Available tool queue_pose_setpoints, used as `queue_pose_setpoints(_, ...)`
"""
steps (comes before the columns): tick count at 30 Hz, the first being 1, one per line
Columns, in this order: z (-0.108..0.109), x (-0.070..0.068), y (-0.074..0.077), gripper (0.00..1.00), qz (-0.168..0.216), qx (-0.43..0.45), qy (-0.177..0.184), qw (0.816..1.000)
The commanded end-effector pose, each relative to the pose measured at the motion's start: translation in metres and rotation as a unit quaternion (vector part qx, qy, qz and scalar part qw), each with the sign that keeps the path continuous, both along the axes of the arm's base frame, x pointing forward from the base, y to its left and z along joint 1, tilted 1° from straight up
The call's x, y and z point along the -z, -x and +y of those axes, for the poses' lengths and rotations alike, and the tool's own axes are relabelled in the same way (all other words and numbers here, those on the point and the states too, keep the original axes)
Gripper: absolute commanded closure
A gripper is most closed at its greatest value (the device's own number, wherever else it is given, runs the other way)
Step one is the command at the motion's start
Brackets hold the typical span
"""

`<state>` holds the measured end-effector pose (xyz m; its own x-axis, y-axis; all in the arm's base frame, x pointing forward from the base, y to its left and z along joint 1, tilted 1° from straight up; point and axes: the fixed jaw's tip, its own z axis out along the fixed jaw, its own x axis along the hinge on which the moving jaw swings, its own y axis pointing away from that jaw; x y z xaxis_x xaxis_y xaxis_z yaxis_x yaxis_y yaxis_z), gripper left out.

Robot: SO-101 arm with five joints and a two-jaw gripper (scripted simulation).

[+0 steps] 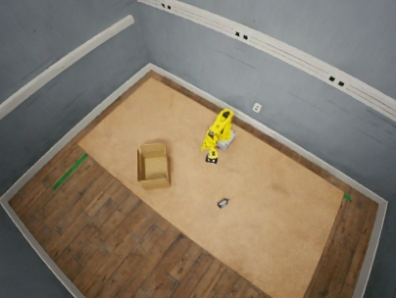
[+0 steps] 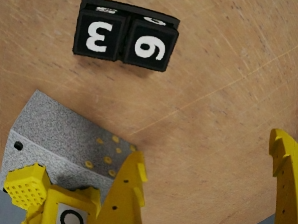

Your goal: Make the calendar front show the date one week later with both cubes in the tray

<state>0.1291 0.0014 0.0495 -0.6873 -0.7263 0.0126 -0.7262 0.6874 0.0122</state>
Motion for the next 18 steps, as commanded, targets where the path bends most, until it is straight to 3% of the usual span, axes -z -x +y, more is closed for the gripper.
queue_pose_setpoints(1, -0.001, -0.006, -0.001, 0.64, -0.006, 0.084, 0.0, 0.996)
queue_pose_setpoints(8, -0.002, -0.011, -0.001, 0.64, -0.006, 0.208, 0.002, 0.978)
queue_pose_setpoints(10, -0.002, -0.011, -0.001, 0.64, -0.006, 0.208, 0.002, 0.978)
queue_pose_setpoints(18, -0.002, -0.017, 0.0, 0.64, -0.006, 0.316, 0.003, 0.949)
